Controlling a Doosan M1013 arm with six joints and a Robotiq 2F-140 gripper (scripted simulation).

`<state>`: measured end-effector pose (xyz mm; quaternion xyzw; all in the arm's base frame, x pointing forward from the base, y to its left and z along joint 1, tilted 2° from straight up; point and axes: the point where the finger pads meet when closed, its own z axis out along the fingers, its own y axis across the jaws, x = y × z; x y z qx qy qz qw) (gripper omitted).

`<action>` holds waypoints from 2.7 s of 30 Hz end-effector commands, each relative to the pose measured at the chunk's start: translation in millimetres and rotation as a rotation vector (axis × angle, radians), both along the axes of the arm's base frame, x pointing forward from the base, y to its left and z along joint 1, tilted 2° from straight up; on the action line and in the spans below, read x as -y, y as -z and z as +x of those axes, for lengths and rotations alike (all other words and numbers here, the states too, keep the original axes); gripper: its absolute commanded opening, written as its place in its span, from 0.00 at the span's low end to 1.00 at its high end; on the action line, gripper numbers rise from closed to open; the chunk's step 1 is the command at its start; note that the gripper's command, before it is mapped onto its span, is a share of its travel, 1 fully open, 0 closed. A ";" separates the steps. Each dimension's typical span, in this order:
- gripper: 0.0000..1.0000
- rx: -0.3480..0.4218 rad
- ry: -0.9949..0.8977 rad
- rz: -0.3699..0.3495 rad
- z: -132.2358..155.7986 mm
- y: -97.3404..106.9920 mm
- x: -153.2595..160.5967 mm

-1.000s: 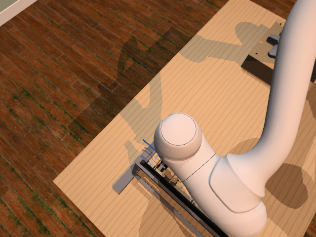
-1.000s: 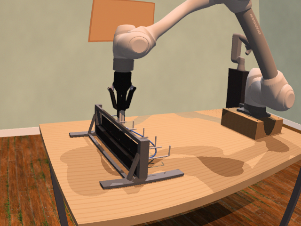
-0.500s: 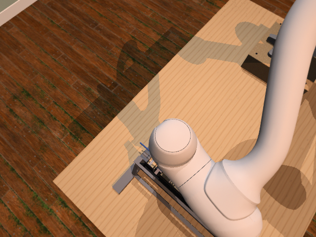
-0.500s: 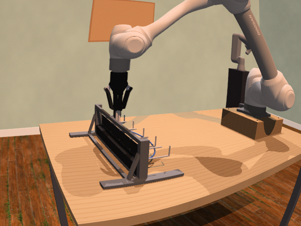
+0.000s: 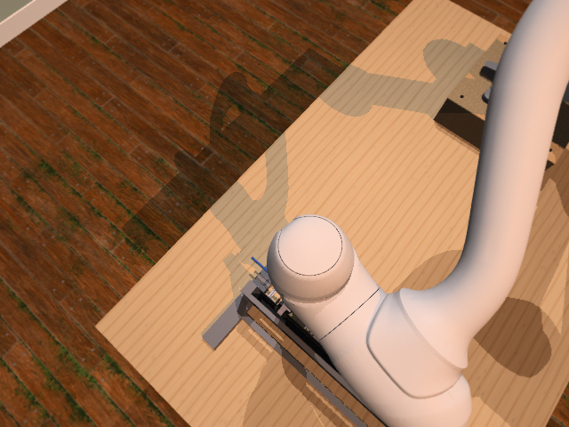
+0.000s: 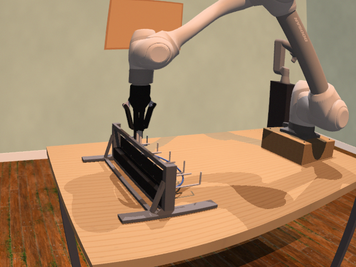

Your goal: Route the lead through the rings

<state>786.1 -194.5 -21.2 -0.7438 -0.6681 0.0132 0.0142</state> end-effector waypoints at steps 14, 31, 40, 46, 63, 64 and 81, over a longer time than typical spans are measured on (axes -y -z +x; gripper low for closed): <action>0.20 0.000 0.000 0.000 0.1 -0.2 0.0; 0.20 0.000 0.000 0.000 0.1 -0.2 0.0; 0.20 0.000 0.000 0.000 0.1 -0.2 0.0; 0.20 0.000 0.000 0.000 0.1 -0.3 0.0; 0.20 0.000 0.000 0.000 0.9 -21.2 0.1; 0.20 0.000 0.000 0.000 1.0 -24.1 0.1; 0.20 0.000 0.000 0.000 2.8 -69.7 0.3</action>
